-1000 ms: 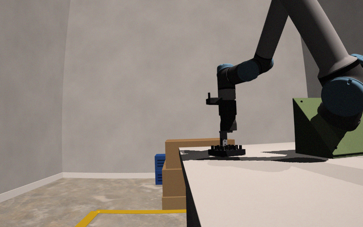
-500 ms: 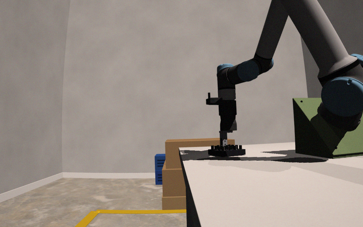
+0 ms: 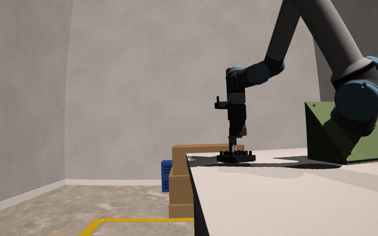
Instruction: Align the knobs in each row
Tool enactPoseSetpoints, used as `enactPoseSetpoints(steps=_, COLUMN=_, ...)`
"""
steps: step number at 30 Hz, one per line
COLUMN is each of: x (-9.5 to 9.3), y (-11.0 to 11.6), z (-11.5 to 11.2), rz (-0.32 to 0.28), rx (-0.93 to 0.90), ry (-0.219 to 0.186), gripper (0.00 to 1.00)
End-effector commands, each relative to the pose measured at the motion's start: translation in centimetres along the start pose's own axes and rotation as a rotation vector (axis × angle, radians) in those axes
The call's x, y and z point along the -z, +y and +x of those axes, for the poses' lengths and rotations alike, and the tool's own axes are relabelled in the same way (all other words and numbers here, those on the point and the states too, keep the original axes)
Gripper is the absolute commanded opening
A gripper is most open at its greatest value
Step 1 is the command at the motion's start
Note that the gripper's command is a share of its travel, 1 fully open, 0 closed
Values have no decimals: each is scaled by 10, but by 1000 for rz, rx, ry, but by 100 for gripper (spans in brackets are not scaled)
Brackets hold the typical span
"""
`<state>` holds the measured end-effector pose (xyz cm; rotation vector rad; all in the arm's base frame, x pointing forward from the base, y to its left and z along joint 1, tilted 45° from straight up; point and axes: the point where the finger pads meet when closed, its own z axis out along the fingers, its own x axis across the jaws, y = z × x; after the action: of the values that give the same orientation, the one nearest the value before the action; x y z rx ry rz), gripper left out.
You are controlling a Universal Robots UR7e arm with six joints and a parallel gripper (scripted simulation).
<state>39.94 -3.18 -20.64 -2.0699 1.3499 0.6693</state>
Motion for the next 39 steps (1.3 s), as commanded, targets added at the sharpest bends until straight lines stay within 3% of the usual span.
enactPoseSetpoints(steps=1, x=-1, y=0, z=0, rz=0, rx=22, ry=-2, gripper=30)
enactPoseSetpoints(steps=28, x=0, y=0, z=1, rz=1, rx=270, ry=-1, gripper=30)
enactPoseSetpoints(steps=39, x=-1, y=-1, z=0, rz=0, rx=475, ry=-1, gripper=30)
